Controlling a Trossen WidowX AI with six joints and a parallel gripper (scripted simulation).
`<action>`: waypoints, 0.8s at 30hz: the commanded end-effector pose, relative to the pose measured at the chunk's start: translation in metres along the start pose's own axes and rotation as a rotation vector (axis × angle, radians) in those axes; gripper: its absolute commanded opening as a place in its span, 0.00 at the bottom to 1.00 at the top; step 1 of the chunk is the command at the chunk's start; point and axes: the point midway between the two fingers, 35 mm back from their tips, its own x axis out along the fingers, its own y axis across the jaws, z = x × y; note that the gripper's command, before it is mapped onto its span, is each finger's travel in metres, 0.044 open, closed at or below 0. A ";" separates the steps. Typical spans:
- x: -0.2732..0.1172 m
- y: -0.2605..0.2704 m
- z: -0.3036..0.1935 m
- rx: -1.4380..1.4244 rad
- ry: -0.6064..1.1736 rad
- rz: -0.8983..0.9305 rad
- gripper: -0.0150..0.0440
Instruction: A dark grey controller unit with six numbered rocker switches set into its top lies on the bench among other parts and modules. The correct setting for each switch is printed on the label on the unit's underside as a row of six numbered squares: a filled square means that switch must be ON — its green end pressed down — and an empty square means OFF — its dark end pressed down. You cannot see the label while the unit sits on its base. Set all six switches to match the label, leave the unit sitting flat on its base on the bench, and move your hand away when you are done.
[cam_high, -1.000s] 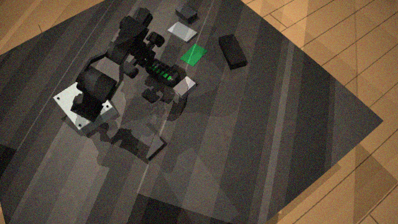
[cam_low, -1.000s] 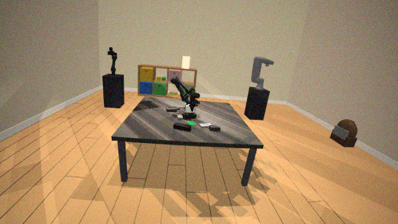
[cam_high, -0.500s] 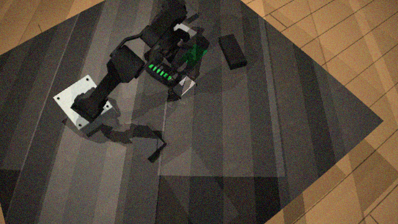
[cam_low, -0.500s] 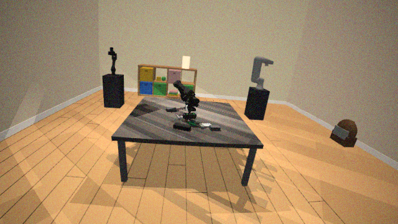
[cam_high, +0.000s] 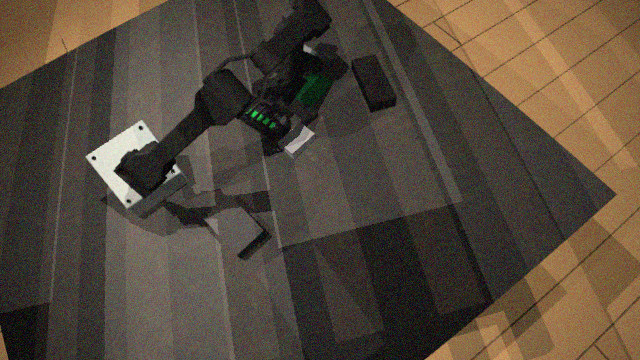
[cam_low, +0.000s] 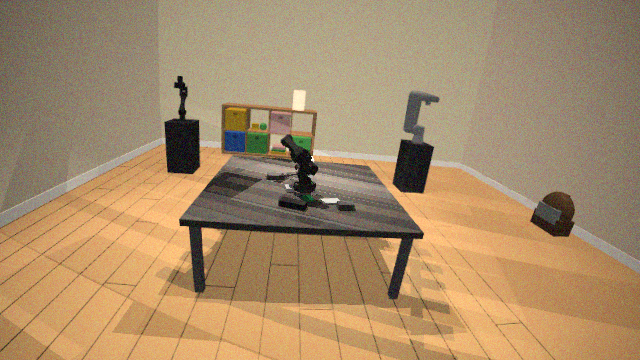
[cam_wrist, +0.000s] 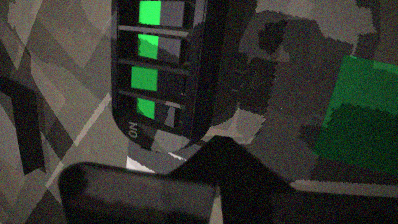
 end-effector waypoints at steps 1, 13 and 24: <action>0.000 0.000 0.000 0.001 0.000 0.000 0.25; -0.004 0.031 0.042 0.003 0.010 -0.212 0.25; 0.012 0.079 0.082 -0.001 0.004 -0.433 0.25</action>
